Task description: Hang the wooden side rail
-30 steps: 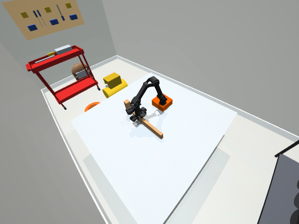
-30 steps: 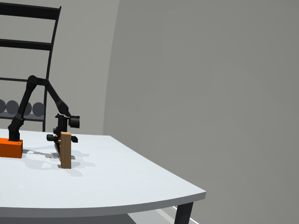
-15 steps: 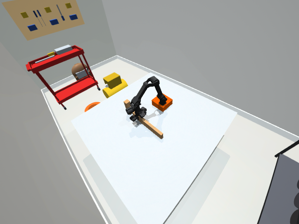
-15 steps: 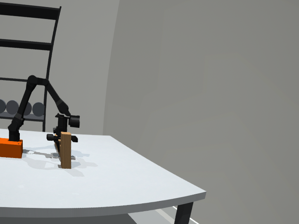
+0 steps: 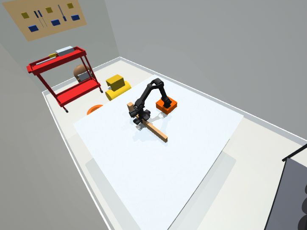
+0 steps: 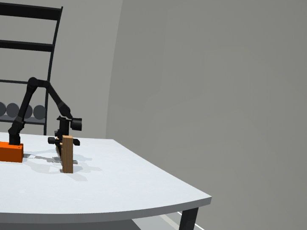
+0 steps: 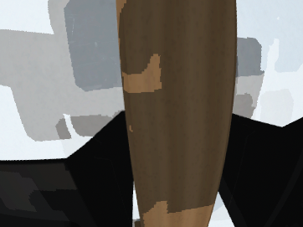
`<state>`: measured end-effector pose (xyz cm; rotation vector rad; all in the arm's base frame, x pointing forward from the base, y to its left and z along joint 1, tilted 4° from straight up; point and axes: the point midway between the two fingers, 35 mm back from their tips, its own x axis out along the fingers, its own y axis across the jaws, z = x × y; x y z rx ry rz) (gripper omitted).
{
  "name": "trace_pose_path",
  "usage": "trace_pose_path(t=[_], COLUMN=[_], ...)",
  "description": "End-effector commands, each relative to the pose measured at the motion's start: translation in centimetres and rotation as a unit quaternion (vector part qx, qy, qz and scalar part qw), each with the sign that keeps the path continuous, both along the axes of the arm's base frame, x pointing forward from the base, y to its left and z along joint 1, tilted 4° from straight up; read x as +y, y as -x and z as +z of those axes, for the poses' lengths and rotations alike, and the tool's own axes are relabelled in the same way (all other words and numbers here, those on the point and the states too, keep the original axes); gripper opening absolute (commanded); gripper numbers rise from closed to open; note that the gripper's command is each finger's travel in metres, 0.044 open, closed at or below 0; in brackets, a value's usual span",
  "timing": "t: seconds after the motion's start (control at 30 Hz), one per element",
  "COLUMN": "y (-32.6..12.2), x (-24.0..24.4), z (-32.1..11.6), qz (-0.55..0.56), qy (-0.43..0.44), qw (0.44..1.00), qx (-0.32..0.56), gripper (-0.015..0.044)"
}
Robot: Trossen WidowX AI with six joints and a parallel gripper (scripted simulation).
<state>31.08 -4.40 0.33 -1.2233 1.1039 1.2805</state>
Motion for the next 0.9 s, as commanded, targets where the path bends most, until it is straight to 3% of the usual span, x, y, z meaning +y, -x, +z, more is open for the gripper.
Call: trace_pose_path(t=[0.0, 0.87], y=[-0.23, -0.22], x=[-0.03, -0.06], z=[0.50, 0.93], qz=[0.006, 0.006], qy=[0.000, 0.000], qw=[1.000, 1.000], qx=[-0.006, -0.006], gripper=[0.0000, 0.0000])
